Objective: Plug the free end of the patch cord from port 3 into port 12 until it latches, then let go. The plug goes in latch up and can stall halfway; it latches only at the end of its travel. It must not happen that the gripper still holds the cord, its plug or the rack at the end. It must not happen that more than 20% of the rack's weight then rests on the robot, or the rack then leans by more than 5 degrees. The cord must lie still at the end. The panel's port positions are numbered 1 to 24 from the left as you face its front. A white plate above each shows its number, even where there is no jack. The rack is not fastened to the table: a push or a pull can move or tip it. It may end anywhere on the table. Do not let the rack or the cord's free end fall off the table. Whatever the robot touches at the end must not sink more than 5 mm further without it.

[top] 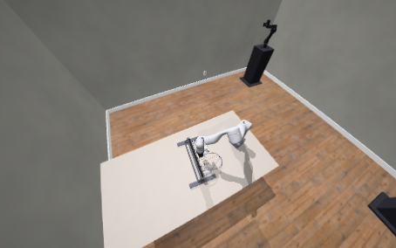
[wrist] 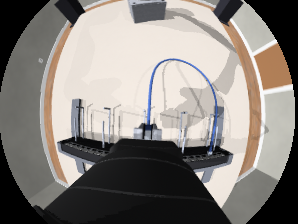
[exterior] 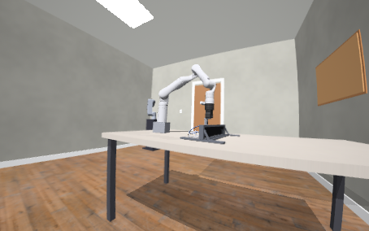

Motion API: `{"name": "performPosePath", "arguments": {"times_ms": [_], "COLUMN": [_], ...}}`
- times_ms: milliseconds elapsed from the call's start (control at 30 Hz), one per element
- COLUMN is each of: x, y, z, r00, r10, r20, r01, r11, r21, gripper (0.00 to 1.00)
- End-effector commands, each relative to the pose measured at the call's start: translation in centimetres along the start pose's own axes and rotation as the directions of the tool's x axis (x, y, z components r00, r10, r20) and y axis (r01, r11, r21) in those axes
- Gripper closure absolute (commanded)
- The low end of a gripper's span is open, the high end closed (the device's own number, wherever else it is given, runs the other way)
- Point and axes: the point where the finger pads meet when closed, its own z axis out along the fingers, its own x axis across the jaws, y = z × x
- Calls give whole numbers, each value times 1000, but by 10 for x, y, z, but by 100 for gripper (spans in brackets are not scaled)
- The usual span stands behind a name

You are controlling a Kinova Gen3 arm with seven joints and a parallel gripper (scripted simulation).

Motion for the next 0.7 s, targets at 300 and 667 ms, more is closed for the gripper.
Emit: {"name": "performPosePath", "arguments": {"times_ms": [300,667], "x": [-3,-3], "y": [9,12], "z": [10,13], "r00": [1000,1000], "r10": [2,2], "r20": [4,4], "r01": [-2,-2], "r11": [1000,1000], "r21": [3,3], "gripper": [100,100]}}
